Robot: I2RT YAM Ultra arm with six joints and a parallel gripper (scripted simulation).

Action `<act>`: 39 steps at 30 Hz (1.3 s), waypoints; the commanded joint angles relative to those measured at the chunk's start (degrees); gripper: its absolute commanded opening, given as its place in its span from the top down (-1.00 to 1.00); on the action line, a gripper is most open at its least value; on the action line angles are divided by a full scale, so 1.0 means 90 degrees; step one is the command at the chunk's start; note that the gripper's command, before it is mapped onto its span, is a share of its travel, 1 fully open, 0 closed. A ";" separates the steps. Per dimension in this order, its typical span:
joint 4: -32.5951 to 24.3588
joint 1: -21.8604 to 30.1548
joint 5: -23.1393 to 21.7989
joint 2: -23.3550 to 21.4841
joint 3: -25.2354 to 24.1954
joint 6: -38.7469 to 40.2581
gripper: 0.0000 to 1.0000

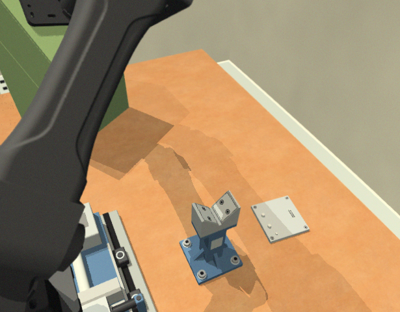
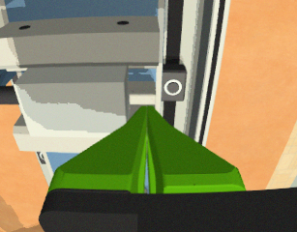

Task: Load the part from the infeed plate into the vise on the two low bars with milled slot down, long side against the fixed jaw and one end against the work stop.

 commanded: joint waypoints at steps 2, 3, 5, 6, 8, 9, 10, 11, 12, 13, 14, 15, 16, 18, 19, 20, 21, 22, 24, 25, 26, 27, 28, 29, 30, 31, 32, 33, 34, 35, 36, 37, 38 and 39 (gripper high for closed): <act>0.0023 -0.0087 0.0022 -0.0090 -0.0010 0.0042 1.00; 0.0023 -0.0087 0.0022 -0.0090 -0.0010 0.0042 1.00; 0.0023 -0.0087 0.0022 -0.0090 -0.0010 0.0042 1.00; 0.0023 -0.0087 0.0022 -0.0090 -0.0010 0.0042 1.00; 0.0023 -0.0087 0.0022 -0.0090 -0.0010 0.0042 1.00; 0.0023 -0.0087 0.0022 -0.0090 -0.0010 0.0042 1.00; 0.0023 -0.0087 0.0022 -0.0090 -0.0010 0.0042 1.00; 0.0023 -0.0087 0.0022 -0.0090 -0.0010 0.0042 1.00; 0.0023 -0.0087 0.0022 -0.0090 -0.0010 0.0042 1.00; 0.0023 -0.0087 0.0022 -0.0090 -0.0010 0.0042 1.00; 0.0023 -0.0087 0.0022 -0.0090 -0.0010 0.0042 1.00; 0.0023 -0.0087 0.0022 -0.0090 -0.0010 0.0042 1.00; 0.0023 -0.0087 0.0022 -0.0090 -0.0010 0.0042 1.00; 0.0023 -0.0087 0.0022 -0.0090 -0.0010 0.0042 1.00; 0.0023 -0.0087 0.0022 -0.0090 -0.0010 0.0042 1.00; 0.0023 -0.0087 0.0022 -0.0090 -0.0010 0.0042 1.00; 0.0023 -0.0087 0.0022 -0.0090 -0.0010 0.0042 1.00; 0.0023 -0.0087 0.0022 -0.0090 -0.0010 0.0042 1.00; 0.0023 -0.0087 0.0022 -0.0090 -0.0010 0.0042 1.00; 0.0023 -0.0087 0.0022 -0.0090 -0.0010 0.0042 1.00; 0.0023 -0.0087 0.0022 -0.0090 -0.0010 0.0042 1.00; 0.0023 -0.0087 0.0022 -0.0090 -0.0010 0.0042 1.00; 0.0023 -0.0087 0.0022 -0.0090 -0.0010 0.0042 1.00; 0.0023 -0.0087 0.0022 -0.0090 -0.0010 0.0042 1.00; 0.0023 -0.0087 0.0022 -0.0090 -0.0010 0.0042 1.00; 0.0023 -0.0087 0.0022 -0.0090 -0.0010 0.0042 1.00; 0.0021 -0.0087 0.0022 -0.0087 -0.0005 0.0042 1.00; 0.0018 -0.0089 0.0021 -0.0081 0.0004 0.0041 1.00; 0.0013 -0.0091 0.0020 -0.0072 0.0021 0.0039 1.00; 0.0007 -0.0095 0.0019 -0.0059 0.0043 0.0037 1.00; -0.0001 -0.0099 0.0018 -0.0043 0.0070 0.0034 1.00; -0.0010 -0.0103 0.0017 -0.0025 0.0099 0.0031 1.00; -0.0018 -0.0108 0.0016 -0.0007 0.0129 0.0027 1.00; -0.0026 -0.0113 0.0014 0.0009 0.0157 0.0025 1.00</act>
